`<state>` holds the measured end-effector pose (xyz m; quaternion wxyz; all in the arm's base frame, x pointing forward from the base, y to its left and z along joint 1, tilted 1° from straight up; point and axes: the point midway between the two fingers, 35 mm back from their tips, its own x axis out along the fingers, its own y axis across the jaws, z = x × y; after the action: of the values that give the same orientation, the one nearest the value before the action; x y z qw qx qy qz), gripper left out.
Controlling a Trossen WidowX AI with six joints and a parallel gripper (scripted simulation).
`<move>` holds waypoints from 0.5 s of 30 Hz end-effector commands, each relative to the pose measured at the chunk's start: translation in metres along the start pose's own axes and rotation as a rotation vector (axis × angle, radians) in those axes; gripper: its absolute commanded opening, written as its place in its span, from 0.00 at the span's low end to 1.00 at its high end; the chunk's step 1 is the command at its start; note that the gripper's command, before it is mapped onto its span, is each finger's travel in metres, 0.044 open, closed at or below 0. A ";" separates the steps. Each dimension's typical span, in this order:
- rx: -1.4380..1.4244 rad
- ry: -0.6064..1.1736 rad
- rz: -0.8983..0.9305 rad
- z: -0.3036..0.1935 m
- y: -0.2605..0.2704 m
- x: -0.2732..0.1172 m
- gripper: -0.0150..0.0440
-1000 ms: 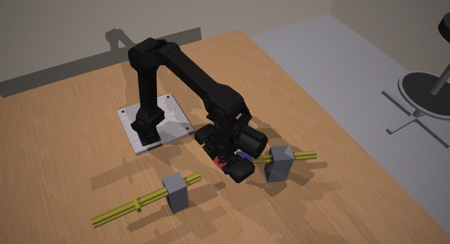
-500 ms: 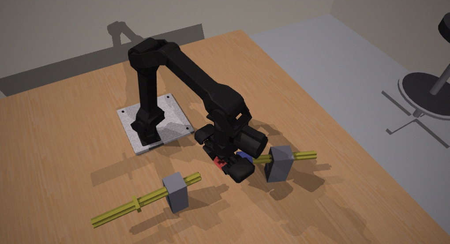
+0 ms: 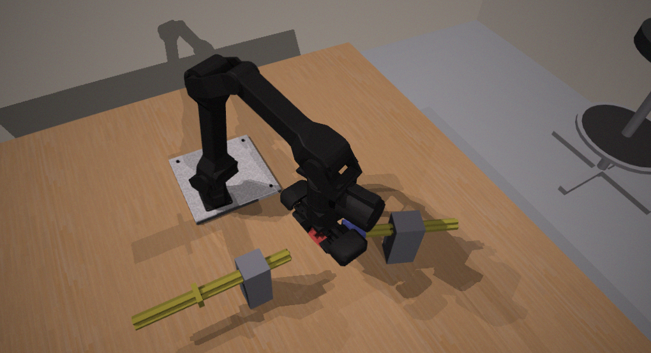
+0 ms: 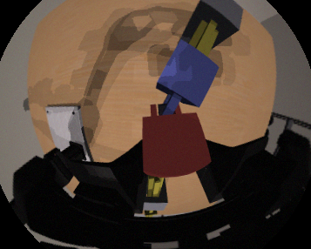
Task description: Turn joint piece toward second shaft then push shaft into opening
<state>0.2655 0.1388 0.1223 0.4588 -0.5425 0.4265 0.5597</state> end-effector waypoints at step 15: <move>0.048 -0.222 -0.005 -0.006 0.002 0.008 0.25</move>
<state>0.2652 0.1337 0.1145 0.5131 -0.4730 0.3884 0.6018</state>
